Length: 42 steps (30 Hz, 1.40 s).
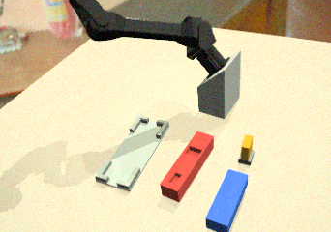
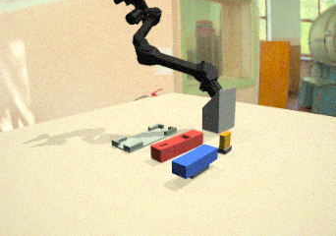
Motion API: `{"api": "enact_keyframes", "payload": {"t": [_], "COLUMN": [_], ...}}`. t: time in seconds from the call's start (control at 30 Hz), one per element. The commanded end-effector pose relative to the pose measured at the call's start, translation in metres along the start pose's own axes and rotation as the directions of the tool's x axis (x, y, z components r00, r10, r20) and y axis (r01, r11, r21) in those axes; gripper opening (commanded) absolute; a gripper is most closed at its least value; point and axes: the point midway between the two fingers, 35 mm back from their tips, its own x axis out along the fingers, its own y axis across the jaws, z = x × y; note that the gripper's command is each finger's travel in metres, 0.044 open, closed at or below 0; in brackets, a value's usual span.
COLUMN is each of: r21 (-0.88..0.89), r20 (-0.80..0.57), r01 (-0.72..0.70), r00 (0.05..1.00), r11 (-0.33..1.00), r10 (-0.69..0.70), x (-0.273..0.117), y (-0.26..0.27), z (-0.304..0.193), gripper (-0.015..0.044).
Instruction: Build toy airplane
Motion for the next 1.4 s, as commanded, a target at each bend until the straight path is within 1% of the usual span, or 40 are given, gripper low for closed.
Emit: {"api": "enact_keyframes", "payload": {"t": [0.0,0.03,0.13,0.23,0.33,0.43,0.67,0.83,1.0,1.2,1.37], "r21": [0.000,-0.005,-0.077,-0.231,-0.400,-0.462,-0.729,-0.869,-0.960,-0.998,-0.988], "r20": [0.000,-0.002,-0.036,-0.100,-0.158,-0.183,-0.201,-0.150,-0.057,0.051,0.132], "r01": [0.000,0.000,-0.001,-0.007,-0.018,-0.042,-0.036,-0.017,0.025,0.063,0.097], "r00": [1.000,1.000,0.999,0.995,0.986,0.982,0.966,0.961,0.957,0.947,0.936], "r11": [1.000,1.000,0.997,0.973,0.916,0.886,0.684,0.494,0.277,0.027,-0.123], "r10": [0.000,0.000,-0.002,-0.016,-0.049,-0.049,-0.164,-0.232,-0.285,-0.317,-0.325], "x": [0.000,0.000,-0.005,-0.015,-0.024,-0.029,-0.035,-0.031,-0.022,-0.005,0.003], "y": [0.000,-0.001,-0.010,-0.033,-0.065,-0.079,-0.158,-0.214,-0.264,-0.300,-0.315], "z": [0.000,-0.001,-0.013,-0.036,-0.055,-0.059,-0.066,-0.046,-0.009,0.043,0.080], "gripper": [0.0426,0.0440,0.0440,0.0440,0.0440,0.0440,0.0440,0.0440,0.0440,0.0440,0.0440]}}
